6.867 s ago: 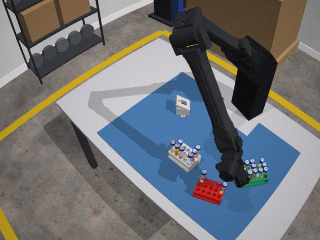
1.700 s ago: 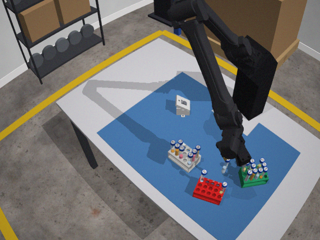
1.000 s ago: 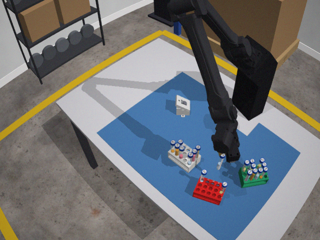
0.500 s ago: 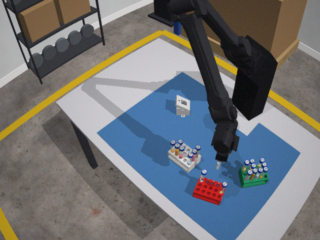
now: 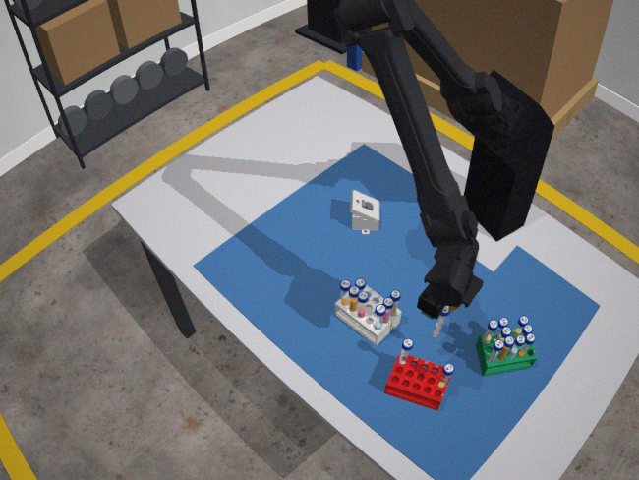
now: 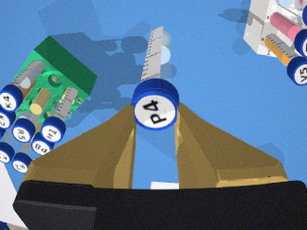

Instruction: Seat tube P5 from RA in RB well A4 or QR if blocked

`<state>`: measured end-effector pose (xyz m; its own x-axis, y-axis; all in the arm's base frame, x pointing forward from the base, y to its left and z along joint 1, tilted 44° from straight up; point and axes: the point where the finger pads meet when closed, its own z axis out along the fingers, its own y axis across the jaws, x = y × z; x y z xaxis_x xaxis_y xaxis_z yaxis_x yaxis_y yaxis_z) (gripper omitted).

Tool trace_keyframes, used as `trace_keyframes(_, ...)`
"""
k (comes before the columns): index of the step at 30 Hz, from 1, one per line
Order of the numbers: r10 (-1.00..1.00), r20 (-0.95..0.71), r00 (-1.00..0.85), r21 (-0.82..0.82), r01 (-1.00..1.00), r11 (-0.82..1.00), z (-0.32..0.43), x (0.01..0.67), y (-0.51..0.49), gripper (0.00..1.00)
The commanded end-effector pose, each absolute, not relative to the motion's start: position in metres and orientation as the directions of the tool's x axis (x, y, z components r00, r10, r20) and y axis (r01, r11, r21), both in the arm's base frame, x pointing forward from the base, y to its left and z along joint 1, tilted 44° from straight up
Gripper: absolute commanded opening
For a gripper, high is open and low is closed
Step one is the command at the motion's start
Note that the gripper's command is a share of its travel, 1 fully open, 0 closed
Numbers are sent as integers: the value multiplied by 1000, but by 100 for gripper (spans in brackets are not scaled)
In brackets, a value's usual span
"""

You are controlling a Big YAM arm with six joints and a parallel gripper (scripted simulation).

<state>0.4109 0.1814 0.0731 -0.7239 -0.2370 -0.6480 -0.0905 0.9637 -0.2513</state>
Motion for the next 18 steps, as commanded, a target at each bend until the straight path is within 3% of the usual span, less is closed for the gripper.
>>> trace_keyframes(1, -211, -656, -725, -227, -77, 971, 66, 403, 191, 0)
trace_keyframes(18, -203, -670, -715, -215, -75, 974, 40, 374, 213, 0)
